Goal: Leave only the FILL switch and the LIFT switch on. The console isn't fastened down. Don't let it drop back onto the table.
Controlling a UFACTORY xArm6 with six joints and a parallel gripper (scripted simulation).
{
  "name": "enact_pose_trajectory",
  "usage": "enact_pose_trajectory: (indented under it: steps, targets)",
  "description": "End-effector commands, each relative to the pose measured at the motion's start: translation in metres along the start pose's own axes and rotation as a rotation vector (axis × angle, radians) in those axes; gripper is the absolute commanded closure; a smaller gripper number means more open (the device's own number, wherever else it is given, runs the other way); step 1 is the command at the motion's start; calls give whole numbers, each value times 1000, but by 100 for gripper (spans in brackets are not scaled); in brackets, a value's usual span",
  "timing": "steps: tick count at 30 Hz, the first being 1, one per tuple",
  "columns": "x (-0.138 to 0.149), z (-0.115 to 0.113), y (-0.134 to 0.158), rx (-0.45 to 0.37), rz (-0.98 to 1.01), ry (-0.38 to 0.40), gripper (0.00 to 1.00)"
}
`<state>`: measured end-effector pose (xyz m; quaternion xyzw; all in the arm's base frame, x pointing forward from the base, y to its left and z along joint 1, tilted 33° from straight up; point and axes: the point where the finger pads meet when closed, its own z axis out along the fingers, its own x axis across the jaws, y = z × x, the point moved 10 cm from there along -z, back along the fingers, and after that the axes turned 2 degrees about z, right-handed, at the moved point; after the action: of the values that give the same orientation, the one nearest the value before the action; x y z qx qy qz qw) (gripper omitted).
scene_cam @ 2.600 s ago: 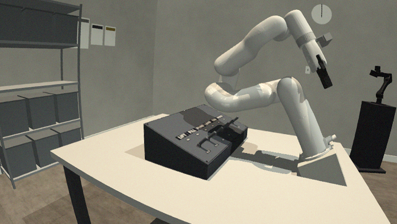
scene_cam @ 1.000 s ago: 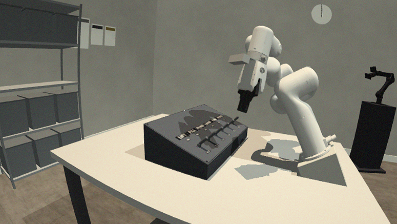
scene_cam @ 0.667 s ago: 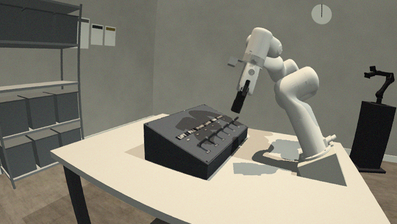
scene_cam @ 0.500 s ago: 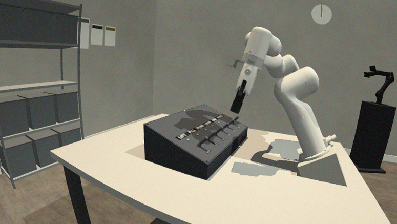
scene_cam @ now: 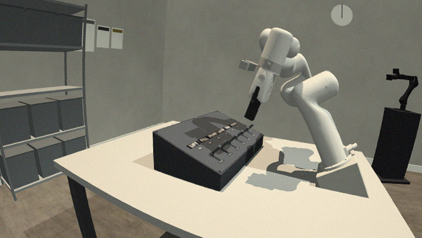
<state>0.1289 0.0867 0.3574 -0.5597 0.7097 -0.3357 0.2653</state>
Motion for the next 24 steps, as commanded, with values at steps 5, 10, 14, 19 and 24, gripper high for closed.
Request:
enact_pose_trajectory:
  steps: [5, 10, 14, 19, 24]
  targets:
    - [0, 0, 0, 3, 3, 1, 100]
    - [0, 0, 0, 3, 3, 1, 100]
    - [0, 0, 0, 3, 3, 1, 100]
    - [0, 0, 0, 3, 3, 1, 100]
    - [0, 4, 0, 3, 3, 1, 100]
